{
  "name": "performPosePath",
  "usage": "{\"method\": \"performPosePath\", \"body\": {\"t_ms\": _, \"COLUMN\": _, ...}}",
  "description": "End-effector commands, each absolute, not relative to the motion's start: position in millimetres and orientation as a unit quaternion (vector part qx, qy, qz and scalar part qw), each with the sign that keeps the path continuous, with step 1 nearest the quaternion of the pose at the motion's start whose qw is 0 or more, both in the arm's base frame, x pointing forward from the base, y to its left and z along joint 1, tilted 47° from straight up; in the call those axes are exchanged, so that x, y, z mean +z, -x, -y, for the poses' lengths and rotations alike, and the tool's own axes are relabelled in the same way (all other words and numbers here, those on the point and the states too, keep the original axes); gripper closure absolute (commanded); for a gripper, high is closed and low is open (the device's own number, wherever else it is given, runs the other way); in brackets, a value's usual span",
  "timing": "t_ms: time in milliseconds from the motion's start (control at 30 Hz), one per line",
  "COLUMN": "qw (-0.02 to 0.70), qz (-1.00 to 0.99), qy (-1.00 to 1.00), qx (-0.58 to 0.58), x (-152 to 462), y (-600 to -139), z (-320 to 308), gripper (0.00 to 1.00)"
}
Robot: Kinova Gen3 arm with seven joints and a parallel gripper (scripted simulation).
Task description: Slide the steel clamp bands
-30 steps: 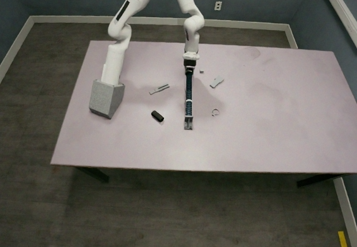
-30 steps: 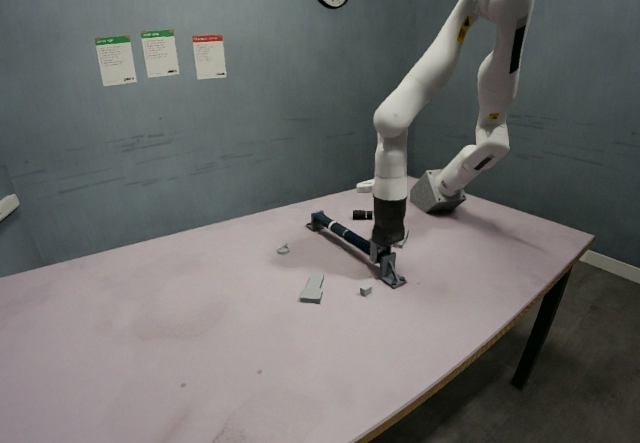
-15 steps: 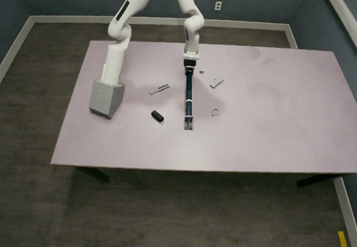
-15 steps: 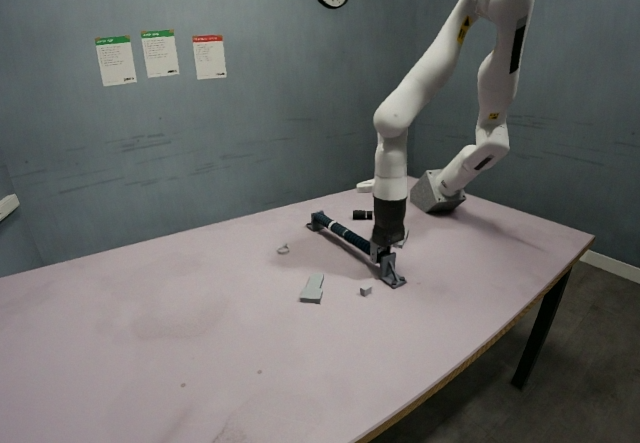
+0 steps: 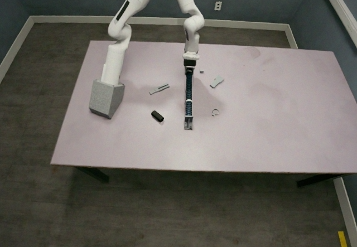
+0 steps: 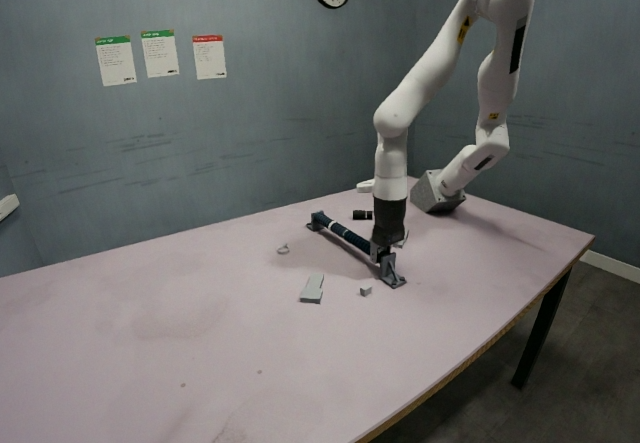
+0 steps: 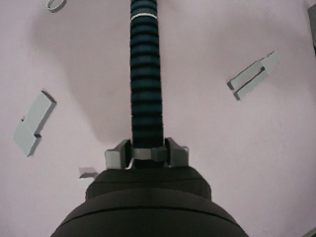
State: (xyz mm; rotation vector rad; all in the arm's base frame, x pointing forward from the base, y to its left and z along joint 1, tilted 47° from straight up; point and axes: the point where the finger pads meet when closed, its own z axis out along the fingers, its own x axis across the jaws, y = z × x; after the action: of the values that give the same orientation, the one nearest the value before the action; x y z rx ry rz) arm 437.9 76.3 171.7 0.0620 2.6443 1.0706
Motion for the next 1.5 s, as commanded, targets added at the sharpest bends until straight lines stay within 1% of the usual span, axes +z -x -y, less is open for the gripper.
{"method": "performPosePath", "body": {"t_ms": 0, "qw": 0.144, "qz": -0.916, "qy": -0.020, "qx": 0.373, "x": 172.0, "y": -438.2, "z": -78.8, "gripper": 0.25}}
{"method": "performPosePath", "body": {"t_ms": 900, "qw": 0.143, "qz": -0.916, "qy": -0.020, "qx": 0.374, "x": 169.9, "y": -436.8, "z": -77.3, "gripper": 0.25}}
{"method": "performPosePath", "body": {"t_ms": 1467, "qw": 0.145, "qz": -0.916, "qy": -0.021, "qx": 0.373, "x": 159.2, "y": -440.2, "z": -65.3, "gripper": 0.25}}
